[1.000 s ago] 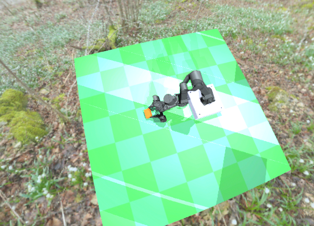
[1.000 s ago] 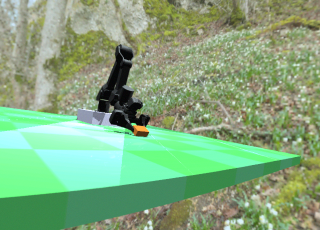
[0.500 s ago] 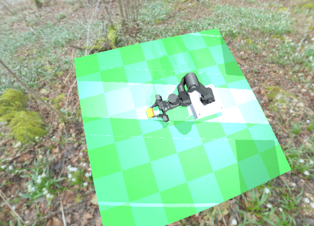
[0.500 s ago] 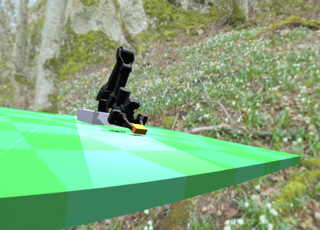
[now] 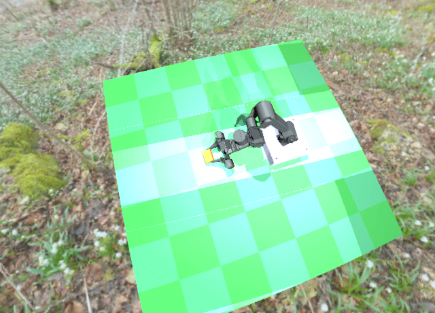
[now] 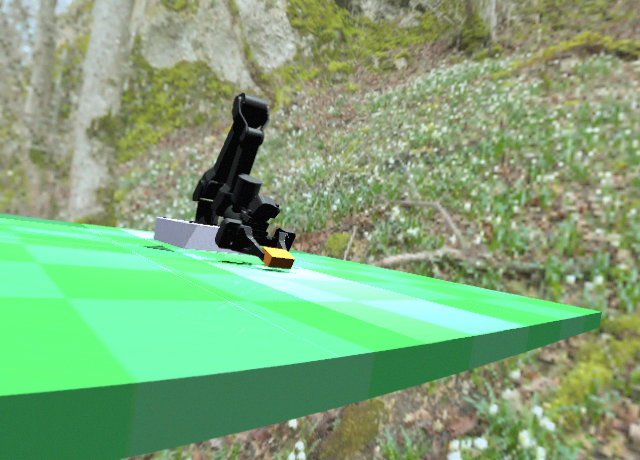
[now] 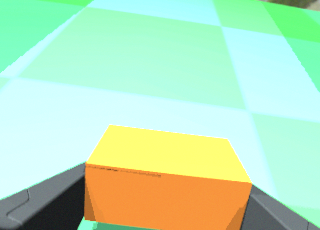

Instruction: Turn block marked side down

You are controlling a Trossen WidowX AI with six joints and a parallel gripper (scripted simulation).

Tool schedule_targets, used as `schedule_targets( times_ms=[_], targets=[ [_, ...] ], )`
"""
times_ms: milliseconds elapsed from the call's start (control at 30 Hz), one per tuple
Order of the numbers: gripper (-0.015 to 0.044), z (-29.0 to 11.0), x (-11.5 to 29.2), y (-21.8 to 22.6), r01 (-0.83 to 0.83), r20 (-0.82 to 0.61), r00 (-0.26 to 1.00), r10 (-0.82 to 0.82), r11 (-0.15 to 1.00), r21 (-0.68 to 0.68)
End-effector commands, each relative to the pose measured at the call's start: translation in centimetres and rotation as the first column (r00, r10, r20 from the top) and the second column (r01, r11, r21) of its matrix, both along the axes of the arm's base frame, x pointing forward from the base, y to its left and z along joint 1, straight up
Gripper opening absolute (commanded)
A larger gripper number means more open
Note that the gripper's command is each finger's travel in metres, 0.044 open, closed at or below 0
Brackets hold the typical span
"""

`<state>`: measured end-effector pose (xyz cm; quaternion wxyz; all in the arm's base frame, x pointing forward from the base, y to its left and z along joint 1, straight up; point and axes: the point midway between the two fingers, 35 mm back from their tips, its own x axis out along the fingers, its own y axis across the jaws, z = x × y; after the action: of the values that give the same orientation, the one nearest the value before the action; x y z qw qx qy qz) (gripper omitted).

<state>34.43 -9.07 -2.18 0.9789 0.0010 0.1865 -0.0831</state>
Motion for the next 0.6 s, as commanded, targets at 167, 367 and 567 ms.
schedule_targets(
  times_ms=[167,367,567],
  targets=[
    [0.0315,0.12,0.04,0.05,-0.002,0.006,1.000,0.002,1.000,0.003],
    [0.0440,0.12,0.04,0.05,-0.002,0.006,1.000,0.002,1.000,0.003],
    [0.0440,0.12,0.04,0.05,-0.002,0.006,1.000,0.002,1.000,0.003]
  ],
)
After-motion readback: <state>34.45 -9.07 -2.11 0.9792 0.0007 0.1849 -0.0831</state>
